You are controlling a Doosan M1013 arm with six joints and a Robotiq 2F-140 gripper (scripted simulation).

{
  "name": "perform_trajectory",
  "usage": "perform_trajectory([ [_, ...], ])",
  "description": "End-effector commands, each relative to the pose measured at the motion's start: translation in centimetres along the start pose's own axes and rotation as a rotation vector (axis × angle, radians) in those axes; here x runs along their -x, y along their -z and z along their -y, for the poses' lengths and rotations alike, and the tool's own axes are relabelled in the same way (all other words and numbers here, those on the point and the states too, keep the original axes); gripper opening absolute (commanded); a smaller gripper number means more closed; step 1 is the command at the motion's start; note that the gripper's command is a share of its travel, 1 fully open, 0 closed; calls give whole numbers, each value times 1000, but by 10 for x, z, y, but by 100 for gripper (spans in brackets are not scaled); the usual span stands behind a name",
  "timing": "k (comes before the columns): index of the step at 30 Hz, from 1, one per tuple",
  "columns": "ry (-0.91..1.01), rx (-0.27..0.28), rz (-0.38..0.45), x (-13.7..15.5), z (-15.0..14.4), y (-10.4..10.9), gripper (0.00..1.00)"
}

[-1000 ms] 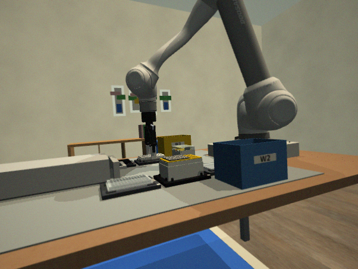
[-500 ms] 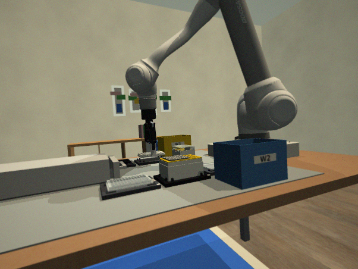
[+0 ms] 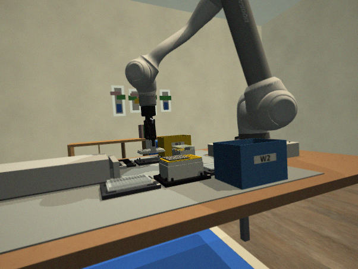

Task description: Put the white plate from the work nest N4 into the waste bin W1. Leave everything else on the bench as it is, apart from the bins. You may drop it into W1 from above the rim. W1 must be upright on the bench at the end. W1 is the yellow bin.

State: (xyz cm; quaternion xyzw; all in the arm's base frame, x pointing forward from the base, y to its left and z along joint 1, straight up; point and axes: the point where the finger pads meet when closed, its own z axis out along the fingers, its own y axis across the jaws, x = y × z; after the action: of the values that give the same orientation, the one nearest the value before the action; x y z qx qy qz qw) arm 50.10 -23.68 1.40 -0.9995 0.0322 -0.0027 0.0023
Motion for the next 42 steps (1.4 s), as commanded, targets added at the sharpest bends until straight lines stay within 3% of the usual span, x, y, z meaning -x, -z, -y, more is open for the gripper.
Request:
perform_trajectory([
  [1,0,0,0,0,0,4,10],
  [42,0,0,0,0,0,50,10],
])
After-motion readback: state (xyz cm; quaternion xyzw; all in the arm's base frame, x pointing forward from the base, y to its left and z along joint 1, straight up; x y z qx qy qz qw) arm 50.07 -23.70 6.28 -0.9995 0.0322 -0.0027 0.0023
